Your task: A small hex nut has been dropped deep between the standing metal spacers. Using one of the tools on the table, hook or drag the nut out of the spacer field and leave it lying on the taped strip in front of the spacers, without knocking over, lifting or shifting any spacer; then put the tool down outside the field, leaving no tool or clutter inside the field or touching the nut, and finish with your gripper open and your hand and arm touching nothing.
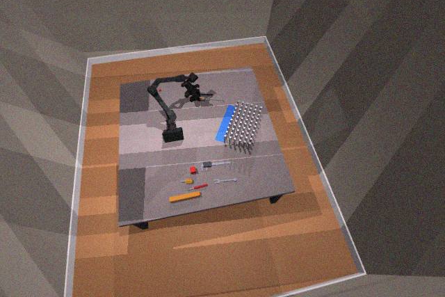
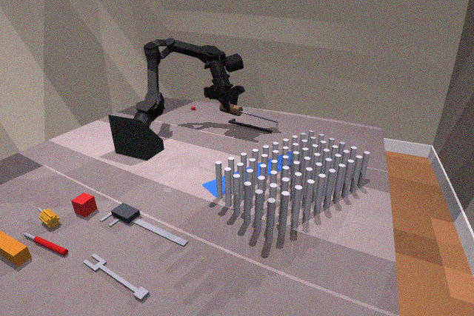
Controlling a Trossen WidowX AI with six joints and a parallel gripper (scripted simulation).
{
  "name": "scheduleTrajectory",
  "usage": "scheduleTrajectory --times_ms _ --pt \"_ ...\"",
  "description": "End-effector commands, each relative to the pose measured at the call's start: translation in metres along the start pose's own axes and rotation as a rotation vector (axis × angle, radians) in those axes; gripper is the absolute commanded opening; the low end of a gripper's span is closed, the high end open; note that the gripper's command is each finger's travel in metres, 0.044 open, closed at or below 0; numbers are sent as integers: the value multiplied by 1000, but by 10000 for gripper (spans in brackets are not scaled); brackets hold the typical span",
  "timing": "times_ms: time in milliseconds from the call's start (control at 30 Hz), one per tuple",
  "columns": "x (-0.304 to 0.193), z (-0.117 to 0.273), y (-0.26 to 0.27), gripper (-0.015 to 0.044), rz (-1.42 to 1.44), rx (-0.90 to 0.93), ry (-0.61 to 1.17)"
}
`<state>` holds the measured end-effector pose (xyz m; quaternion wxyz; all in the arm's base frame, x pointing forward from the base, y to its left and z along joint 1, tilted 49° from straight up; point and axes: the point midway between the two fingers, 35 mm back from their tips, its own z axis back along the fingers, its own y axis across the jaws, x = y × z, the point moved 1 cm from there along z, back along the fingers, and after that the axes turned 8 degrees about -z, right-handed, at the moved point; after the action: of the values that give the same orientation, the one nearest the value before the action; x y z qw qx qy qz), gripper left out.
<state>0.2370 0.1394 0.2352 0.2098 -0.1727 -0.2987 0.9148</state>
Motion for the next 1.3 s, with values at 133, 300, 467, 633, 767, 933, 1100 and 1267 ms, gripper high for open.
scheduleTrajectory --times_ms 133,300,467,633,767,933,1100,1267 --pt "19 7 -15 0 113 -21 30" --pt "33 13 -23 0 178 -41 43" --pt "47 19 -31 0 247 -64 54" --pt "62 26 -38 0 323 -94 60" --pt "73 32 -43 0 381 -119 64" --pt "87 40 -48 0 453 -150 68" --pt "101 49 -52 0 522 -184 71" --pt "114 58 -55 0 589 -220 76"
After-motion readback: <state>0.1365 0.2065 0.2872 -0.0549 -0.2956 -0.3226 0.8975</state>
